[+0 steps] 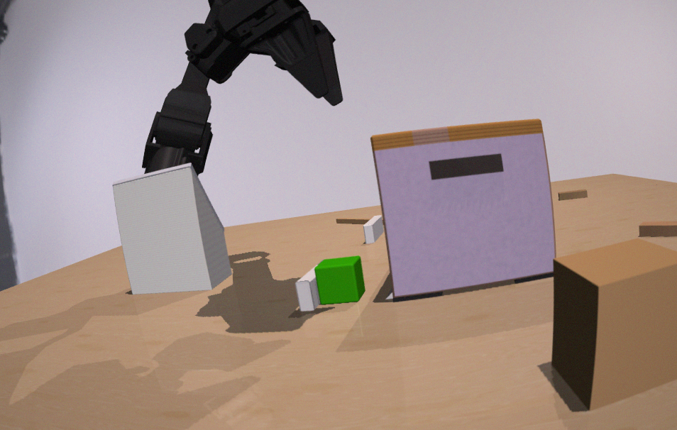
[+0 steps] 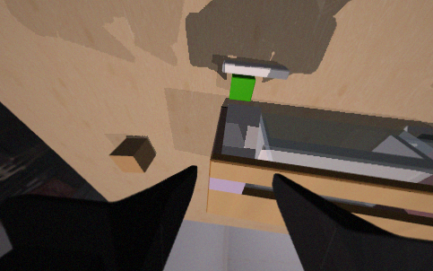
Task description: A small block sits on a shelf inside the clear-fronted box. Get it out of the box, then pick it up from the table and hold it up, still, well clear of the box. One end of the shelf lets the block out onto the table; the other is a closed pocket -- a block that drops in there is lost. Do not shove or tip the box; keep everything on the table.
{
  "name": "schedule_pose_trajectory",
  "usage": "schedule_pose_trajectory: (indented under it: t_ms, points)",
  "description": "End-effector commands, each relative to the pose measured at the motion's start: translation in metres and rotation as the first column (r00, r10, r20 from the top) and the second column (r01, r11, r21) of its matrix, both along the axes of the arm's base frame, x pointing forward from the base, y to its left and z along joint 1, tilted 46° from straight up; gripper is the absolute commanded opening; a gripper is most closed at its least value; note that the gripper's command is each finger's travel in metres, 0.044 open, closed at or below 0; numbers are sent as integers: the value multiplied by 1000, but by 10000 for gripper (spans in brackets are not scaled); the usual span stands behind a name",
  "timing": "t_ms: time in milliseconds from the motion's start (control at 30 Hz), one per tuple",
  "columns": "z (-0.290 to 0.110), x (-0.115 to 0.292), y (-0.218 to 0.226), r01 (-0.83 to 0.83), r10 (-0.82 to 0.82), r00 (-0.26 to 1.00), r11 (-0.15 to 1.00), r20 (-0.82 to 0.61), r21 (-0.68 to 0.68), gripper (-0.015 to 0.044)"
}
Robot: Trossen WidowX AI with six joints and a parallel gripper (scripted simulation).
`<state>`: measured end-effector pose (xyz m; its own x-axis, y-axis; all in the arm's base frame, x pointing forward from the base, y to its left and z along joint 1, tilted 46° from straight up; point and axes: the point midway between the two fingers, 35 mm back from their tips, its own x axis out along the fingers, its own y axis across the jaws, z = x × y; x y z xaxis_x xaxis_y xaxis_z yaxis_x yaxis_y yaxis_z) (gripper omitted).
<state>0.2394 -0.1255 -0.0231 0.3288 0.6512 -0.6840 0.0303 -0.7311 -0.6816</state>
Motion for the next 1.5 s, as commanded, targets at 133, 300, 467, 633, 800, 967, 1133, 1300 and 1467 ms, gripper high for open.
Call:
schedule_pose_trajectory:
  t_ms: [133, 300, 467, 633, 800, 967, 1133, 1300, 1467]
  points:
    - [-3, -1, 3, 37, -36, 999, 999, -31, 29, 285]
    - [-35, -3, 34, 15, -15, 999, 1000, -36, 13, 285]
    - [-63, -6, 72, 36, -35, 999, 999, -30, 31, 285]
    - [-64, -7, 74, 38, -37, 999, 999, -29, 33, 285]
    - [-67, -7, 76, 38, -37, 999, 999, -30, 32, 285]
    - [-74, -7, 81, 38, -37, 999, 999, -30, 32, 285]
    - [-80, -8, 86, 38, -37, 999, 999, -30, 32, 285]
    - [-86, -9, 92, 38, -37, 999, 999, -30, 32, 285]
    - [-92, -10, 97, 38, -37, 999, 999, -30, 32, 285]
